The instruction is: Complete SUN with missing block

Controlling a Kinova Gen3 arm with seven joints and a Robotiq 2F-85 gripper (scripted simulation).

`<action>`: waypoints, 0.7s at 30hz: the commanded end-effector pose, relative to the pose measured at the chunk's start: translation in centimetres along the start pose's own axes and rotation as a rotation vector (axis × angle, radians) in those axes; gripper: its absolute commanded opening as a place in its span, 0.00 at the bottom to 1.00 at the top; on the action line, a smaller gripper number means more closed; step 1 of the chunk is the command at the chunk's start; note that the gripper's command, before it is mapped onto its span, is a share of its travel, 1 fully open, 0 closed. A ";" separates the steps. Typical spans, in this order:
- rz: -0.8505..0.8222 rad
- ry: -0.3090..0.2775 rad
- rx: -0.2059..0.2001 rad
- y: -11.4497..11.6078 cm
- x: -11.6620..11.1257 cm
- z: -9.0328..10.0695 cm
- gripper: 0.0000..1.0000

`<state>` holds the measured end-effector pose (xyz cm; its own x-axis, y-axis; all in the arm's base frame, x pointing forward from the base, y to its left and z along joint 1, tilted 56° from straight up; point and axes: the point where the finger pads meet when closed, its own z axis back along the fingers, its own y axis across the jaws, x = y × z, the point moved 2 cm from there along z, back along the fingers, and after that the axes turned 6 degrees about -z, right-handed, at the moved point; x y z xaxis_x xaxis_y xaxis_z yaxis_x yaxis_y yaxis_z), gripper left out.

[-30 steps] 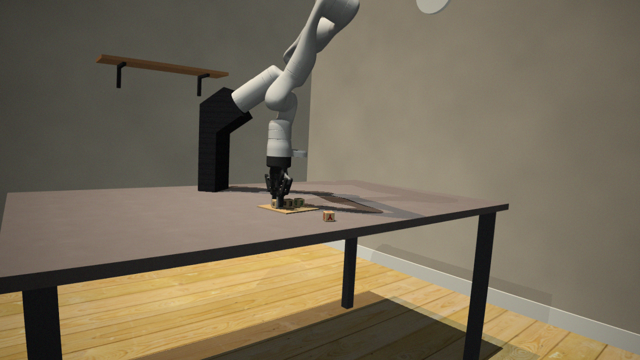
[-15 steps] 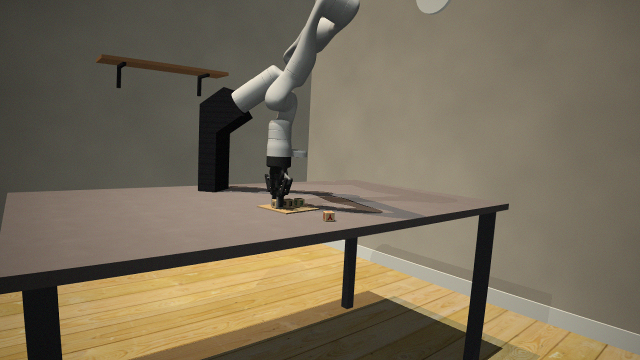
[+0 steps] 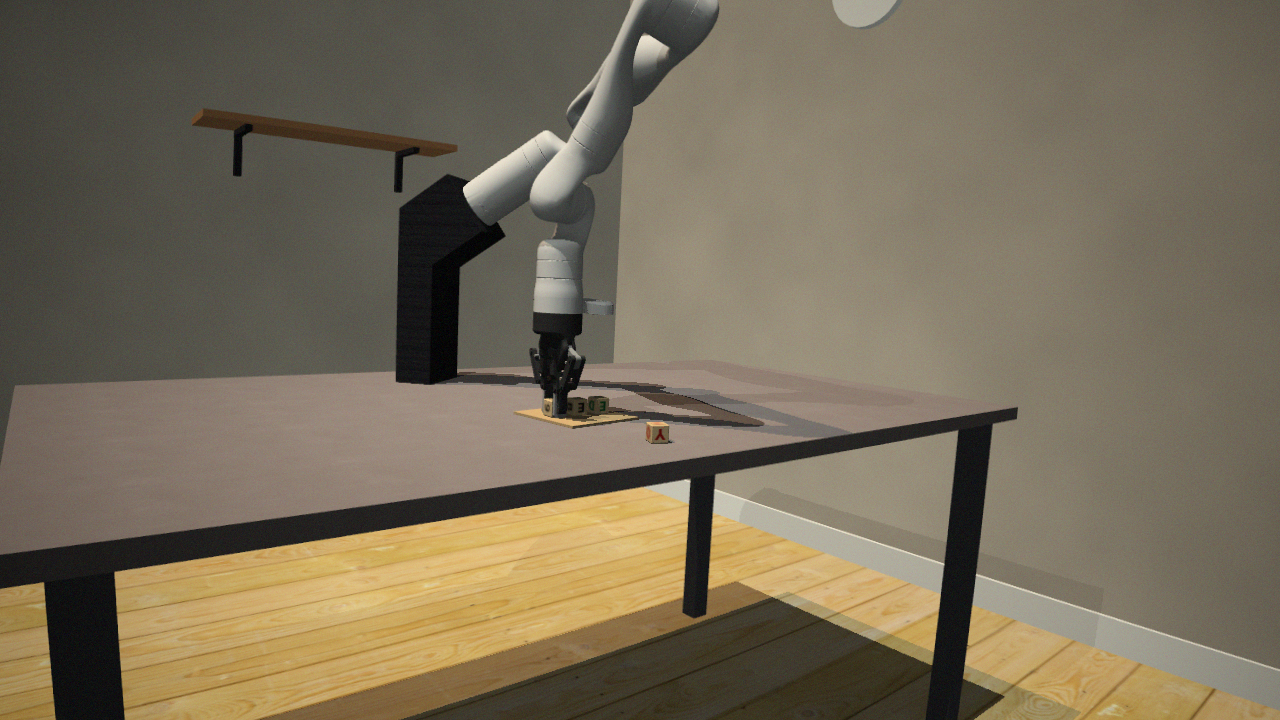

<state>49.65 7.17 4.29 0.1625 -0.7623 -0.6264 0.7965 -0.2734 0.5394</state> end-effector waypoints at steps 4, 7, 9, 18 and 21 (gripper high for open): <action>0.000 -0.001 0.001 0.0 0.0 0.0 0.29; 0.000 -0.001 0.001 0.0 0.0 0.0 0.33; 0.000 -0.001 0.001 0.0 0.0 0.0 0.37; 0.000 -0.001 0.001 0.0 0.0 0.0 0.41; 0.000 -0.001 0.001 0.0 0.0 0.0 0.41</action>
<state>49.65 7.17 4.29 0.1625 -0.7623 -0.6264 0.7965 -0.2734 0.5394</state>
